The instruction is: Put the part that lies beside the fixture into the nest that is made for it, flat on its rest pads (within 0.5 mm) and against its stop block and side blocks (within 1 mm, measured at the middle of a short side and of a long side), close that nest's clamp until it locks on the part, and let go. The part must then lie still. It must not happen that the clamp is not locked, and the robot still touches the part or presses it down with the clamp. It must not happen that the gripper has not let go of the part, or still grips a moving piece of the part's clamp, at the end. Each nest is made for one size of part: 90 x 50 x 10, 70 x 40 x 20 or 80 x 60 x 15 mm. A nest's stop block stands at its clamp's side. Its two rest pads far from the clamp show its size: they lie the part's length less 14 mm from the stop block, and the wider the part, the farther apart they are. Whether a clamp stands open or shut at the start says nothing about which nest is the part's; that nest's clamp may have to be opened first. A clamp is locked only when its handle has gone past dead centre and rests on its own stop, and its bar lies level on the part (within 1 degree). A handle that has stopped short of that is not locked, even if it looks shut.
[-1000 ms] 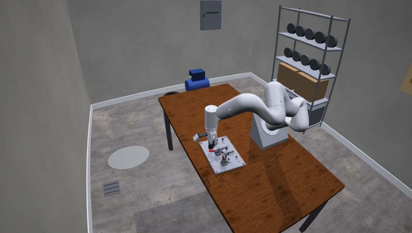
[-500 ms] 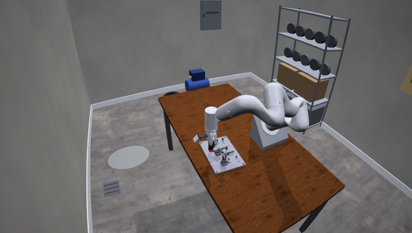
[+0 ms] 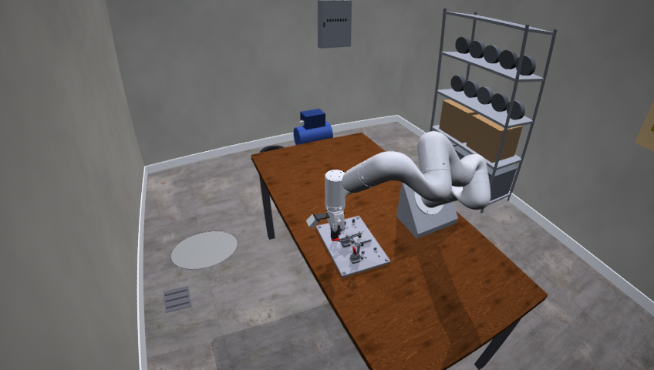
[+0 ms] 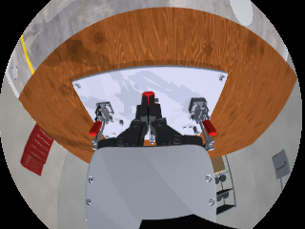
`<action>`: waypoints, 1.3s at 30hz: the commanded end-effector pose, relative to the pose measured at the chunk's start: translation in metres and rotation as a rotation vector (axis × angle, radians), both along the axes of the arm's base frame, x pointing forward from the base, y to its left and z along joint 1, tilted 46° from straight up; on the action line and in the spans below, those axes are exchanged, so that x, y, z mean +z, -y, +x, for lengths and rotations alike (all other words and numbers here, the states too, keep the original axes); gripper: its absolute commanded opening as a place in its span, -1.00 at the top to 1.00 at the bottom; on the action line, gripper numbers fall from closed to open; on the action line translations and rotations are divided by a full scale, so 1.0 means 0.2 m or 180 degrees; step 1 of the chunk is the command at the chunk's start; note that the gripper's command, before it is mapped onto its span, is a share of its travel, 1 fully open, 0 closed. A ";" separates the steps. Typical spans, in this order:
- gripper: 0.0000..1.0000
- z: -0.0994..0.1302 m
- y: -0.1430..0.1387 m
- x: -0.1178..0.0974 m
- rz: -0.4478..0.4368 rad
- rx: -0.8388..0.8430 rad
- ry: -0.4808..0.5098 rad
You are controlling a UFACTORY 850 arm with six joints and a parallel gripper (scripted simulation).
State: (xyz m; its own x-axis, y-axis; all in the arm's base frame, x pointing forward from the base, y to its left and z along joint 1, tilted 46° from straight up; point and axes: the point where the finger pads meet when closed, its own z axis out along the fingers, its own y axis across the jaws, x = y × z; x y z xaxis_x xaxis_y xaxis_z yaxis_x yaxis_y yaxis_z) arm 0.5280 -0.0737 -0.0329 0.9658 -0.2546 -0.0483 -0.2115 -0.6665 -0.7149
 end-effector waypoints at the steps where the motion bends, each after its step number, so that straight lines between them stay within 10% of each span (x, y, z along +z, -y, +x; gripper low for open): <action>1: 1.00 0.00 0.00 0.00 -0.0002 -0.0002 0.0004; 39: 1.00 0.01 -0.01 -0.01 -0.0002 -0.0002 0.0004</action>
